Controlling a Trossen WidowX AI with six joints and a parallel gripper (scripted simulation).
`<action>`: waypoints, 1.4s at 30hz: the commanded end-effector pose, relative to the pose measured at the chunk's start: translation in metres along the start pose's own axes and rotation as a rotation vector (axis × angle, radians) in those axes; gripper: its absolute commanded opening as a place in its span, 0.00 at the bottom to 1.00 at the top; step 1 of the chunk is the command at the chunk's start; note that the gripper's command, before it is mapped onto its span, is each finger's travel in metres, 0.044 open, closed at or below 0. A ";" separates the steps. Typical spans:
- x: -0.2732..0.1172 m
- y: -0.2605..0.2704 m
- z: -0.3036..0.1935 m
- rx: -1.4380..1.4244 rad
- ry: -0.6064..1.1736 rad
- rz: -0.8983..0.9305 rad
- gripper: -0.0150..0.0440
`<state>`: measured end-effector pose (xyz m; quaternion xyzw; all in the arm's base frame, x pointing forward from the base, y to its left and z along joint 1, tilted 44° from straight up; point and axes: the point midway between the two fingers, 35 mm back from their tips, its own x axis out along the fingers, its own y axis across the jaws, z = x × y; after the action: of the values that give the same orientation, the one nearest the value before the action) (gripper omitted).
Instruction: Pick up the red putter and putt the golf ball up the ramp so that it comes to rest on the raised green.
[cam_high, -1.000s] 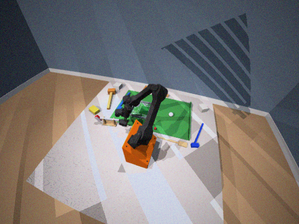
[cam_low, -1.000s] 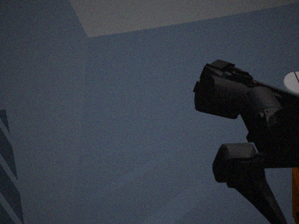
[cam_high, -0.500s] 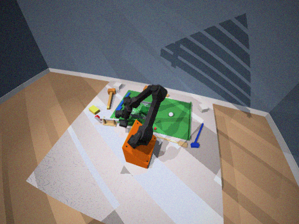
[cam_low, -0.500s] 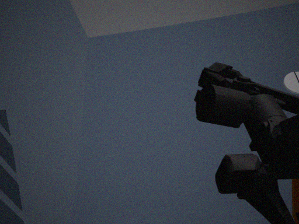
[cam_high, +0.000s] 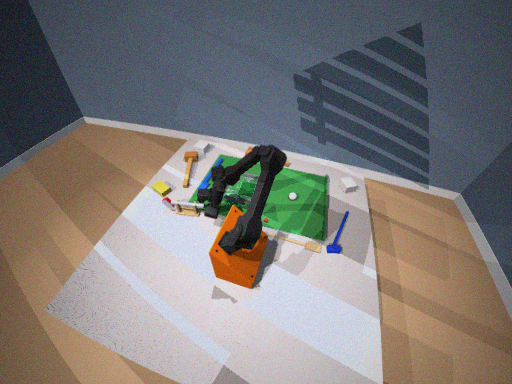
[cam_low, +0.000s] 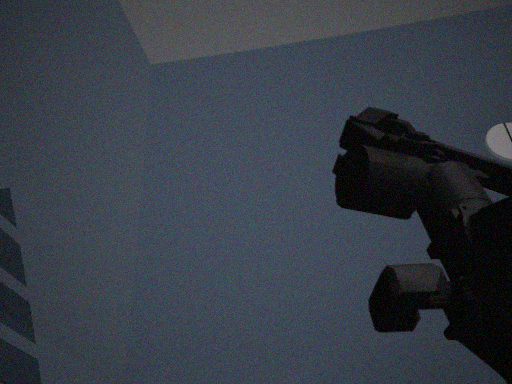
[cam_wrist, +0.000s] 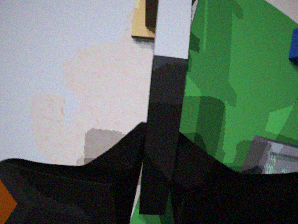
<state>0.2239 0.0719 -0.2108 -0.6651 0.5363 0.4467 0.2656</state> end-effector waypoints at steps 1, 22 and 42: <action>0.000 0.000 0.000 0.001 0.000 -0.001 0.25; -0.089 -0.001 0.024 -0.004 0.004 -0.002 0.25; -0.138 -0.054 -0.097 0.560 -0.018 -0.093 0.25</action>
<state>0.2886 0.0828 -0.0704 -0.6004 0.6004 0.3052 0.4312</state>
